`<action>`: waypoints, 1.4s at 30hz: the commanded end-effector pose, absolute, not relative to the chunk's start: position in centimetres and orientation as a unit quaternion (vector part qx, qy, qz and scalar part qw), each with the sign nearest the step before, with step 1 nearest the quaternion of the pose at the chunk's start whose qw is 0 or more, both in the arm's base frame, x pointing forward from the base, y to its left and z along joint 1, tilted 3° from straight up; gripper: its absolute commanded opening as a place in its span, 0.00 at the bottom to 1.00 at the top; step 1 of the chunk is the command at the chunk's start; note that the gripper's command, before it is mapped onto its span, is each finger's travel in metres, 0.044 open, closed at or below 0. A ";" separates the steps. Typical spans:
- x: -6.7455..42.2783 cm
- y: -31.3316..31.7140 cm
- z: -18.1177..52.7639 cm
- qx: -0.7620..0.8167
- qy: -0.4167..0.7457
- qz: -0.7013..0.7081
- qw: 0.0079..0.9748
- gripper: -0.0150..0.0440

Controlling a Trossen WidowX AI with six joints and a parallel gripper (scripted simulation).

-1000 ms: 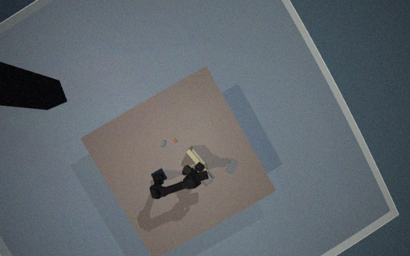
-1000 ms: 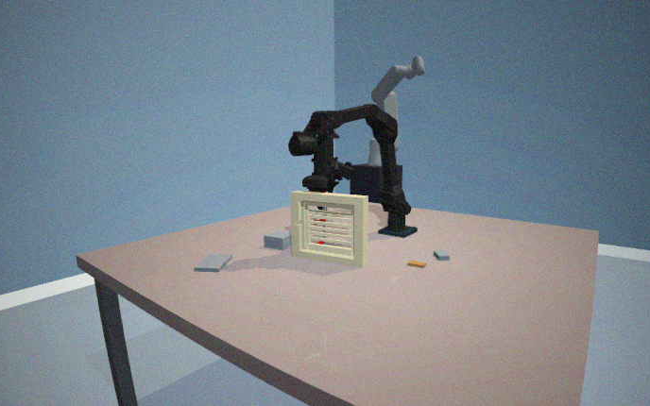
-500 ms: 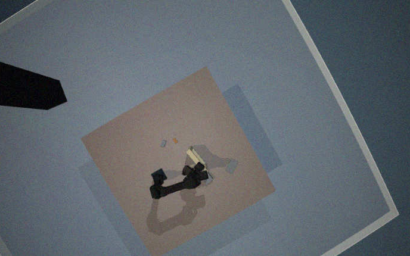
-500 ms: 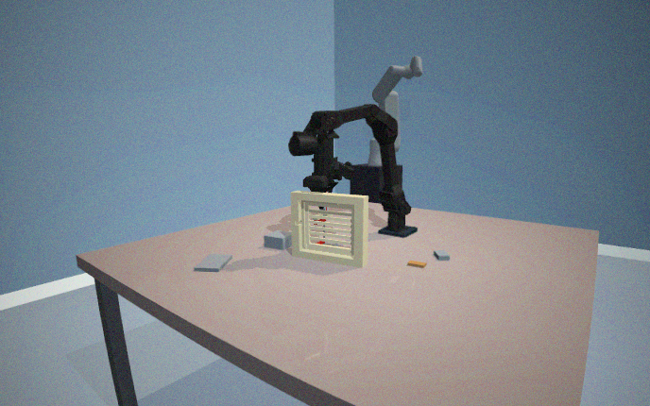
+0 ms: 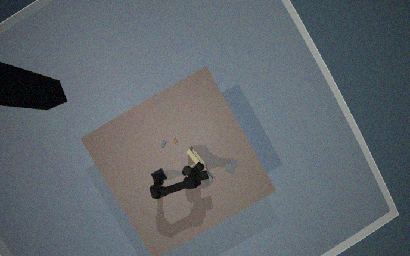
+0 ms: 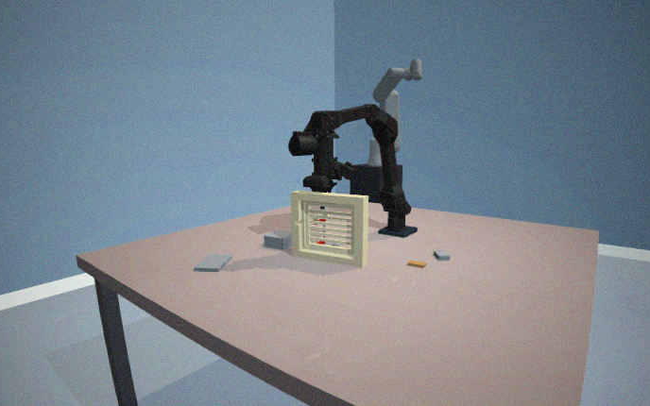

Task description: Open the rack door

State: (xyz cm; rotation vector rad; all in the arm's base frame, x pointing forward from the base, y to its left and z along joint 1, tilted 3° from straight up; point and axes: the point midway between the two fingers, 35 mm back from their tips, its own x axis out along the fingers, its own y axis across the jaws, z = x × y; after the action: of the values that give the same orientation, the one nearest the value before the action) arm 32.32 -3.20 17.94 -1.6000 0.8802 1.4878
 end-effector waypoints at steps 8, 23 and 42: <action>32.3 -3.2 18.0 -0.628 0.344 0.584 0.383 0.33; 31.7 -3.1 18.0 -0.595 0.390 0.555 0.431 0.28; 29.1 -2.6 17.7 -0.498 0.492 0.468 0.540 0.28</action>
State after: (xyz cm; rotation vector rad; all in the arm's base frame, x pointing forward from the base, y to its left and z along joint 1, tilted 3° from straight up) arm 29.45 -2.86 17.66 -1.2343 1.1479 1.1699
